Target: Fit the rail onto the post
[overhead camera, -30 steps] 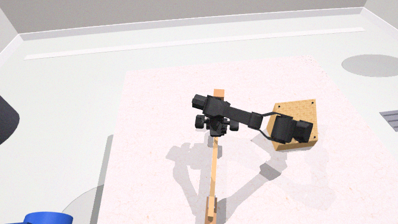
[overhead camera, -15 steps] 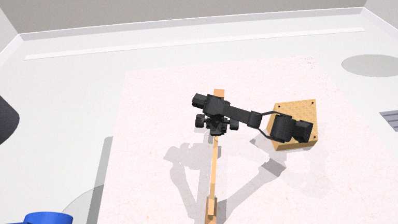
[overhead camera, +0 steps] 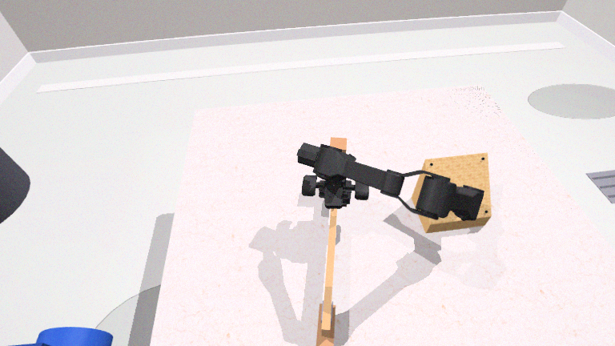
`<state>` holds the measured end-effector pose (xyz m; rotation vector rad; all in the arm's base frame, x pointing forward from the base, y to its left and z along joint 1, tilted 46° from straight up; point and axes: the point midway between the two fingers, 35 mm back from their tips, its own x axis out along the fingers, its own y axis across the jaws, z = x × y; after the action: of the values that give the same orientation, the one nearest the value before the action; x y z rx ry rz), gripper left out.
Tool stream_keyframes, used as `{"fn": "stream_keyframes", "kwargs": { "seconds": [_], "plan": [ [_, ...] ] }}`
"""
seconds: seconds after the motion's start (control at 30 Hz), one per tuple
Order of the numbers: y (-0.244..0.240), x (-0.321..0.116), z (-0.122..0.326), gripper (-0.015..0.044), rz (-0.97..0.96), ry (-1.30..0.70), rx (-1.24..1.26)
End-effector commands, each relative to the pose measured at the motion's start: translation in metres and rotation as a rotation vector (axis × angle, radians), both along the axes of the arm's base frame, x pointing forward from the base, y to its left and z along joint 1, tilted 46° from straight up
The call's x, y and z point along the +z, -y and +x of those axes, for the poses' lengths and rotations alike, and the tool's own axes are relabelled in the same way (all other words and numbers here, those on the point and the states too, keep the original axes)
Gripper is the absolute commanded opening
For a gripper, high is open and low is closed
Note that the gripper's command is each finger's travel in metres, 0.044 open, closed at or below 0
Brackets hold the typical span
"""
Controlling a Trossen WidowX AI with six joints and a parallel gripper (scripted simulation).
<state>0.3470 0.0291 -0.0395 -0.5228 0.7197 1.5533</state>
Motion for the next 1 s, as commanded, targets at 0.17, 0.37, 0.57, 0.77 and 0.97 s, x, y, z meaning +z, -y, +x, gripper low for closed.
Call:
{"fn": "stream_keyframes", "kwargs": {
  "seconds": [0.17,0.37,0.57,0.77,0.97],
  "plan": [
    [0.004,-0.002,0.0004,0.0,-0.002,0.003,-0.002],
    [0.0057,-0.0029,0.0003,0.0,-0.002,0.003,-0.002],
    [0.0074,-0.0039,0.0002,0.0,-0.003,0.003,-0.002],
    [0.0088,-0.0051,0.0,0.0,-0.003,0.003,-0.002],
    [0.0101,-0.0066,-0.0002,0.0,-0.003,0.003,-0.002]
  ]
}}
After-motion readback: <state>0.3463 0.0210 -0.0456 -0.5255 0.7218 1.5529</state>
